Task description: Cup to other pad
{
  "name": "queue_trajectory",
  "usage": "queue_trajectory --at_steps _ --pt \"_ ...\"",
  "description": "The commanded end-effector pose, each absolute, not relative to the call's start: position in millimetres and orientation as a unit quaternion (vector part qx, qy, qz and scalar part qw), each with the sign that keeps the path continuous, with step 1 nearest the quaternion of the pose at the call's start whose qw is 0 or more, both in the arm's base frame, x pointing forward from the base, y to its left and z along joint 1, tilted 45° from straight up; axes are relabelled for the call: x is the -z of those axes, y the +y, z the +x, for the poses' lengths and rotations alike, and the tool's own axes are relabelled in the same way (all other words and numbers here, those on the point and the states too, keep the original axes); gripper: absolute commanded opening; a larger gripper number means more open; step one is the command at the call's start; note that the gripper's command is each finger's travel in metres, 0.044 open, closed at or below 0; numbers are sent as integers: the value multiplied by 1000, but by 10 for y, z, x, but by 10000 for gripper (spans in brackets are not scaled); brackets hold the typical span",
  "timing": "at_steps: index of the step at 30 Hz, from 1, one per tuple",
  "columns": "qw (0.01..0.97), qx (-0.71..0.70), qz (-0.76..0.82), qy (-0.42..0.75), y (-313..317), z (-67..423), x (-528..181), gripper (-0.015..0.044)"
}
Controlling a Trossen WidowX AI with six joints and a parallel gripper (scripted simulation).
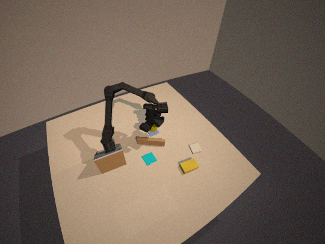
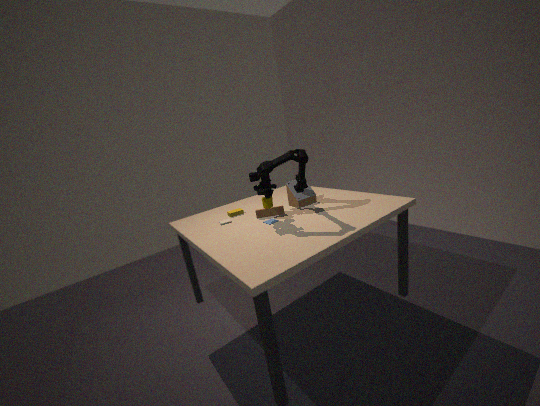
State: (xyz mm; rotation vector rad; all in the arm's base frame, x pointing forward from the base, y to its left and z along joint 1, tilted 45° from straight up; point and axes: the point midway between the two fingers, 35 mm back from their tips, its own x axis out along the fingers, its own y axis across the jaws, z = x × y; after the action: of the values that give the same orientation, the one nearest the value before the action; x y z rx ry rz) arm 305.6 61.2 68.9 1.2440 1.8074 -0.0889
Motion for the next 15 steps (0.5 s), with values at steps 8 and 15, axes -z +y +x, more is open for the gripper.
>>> queue_trajectory --at_steps 8,15 --pt "456 39 503 733 375 2907 -483 0" --pt "456 40 502 733 234 2826 -372 0"
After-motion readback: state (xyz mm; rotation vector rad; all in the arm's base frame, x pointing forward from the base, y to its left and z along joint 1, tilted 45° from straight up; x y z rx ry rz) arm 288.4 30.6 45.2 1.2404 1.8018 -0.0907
